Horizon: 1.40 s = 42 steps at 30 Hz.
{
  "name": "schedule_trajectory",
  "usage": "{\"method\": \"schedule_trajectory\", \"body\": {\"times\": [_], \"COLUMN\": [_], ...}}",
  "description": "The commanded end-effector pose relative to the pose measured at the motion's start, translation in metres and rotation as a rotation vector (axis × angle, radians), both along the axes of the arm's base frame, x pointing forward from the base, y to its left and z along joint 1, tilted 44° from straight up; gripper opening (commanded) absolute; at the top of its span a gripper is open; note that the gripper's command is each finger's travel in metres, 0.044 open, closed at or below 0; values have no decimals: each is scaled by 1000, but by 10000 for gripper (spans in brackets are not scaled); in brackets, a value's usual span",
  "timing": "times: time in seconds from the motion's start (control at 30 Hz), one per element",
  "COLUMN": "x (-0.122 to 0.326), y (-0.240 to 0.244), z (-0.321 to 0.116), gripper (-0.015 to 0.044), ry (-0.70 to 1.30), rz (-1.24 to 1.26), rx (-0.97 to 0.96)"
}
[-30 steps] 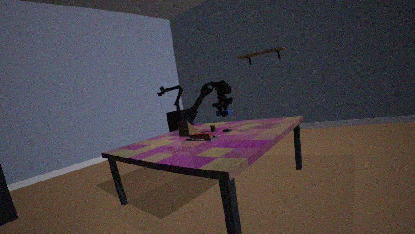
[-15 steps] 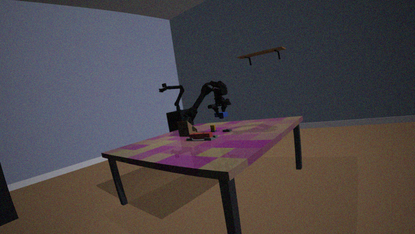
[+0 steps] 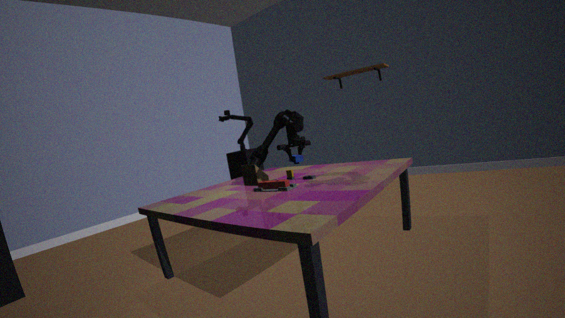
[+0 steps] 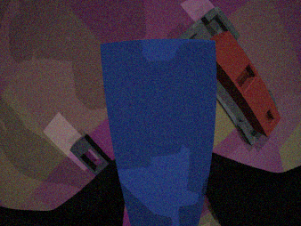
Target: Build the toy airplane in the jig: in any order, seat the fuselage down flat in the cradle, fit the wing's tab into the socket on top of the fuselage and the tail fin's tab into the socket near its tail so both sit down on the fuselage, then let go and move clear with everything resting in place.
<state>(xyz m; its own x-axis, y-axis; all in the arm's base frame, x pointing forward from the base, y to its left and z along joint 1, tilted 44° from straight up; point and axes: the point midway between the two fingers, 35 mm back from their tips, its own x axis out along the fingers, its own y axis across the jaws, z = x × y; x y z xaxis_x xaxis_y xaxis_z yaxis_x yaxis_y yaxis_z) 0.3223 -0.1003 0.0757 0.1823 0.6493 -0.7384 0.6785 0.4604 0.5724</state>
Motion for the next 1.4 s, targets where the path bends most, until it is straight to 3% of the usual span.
{"method": "schedule_trajectory", "body": {"times": [0.0,1.37], "x": [-4,-59], "y": [-9,-68], "z": [-10,-116], "gripper": [0,0], "ry": [44,510], "rz": [-53,-576], "rx": [5,151]}}
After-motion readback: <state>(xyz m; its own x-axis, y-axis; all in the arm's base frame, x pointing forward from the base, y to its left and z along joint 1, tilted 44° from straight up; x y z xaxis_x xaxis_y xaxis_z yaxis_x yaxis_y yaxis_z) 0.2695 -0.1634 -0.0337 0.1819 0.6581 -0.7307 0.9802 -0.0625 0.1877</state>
